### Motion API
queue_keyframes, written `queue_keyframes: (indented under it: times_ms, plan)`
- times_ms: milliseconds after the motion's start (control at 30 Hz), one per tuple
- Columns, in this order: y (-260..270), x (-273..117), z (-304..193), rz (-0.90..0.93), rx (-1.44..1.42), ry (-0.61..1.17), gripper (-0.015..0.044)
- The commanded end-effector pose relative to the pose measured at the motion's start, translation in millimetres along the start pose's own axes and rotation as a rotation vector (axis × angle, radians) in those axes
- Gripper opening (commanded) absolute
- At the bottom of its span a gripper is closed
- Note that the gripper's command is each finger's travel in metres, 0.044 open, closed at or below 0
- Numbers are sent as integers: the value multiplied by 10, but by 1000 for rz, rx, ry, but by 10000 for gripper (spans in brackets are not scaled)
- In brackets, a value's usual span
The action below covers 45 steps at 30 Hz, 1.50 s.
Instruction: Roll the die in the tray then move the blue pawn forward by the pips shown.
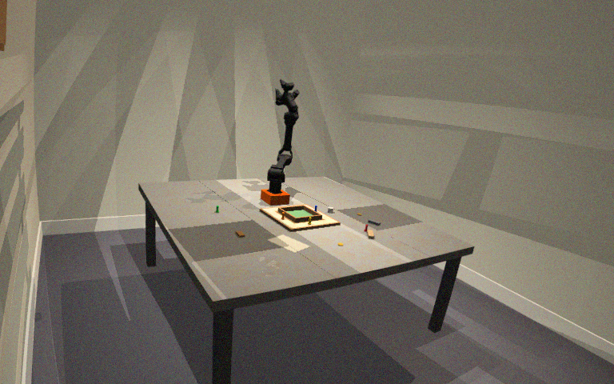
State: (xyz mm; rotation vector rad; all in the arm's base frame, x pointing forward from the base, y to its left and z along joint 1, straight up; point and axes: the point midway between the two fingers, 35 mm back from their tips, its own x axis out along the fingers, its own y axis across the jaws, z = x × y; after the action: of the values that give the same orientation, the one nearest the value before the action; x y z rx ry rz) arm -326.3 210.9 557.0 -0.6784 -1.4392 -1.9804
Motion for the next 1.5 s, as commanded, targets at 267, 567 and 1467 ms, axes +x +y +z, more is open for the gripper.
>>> queue_keyframes:
  times_ms: [267,567,1467]
  plan:
    - [1009,182,-700,244,119,140,275]
    - [2300,-76,-1525,547,282,369,275]
    - [4647,-3239,-2437,1406,605,1218,275]
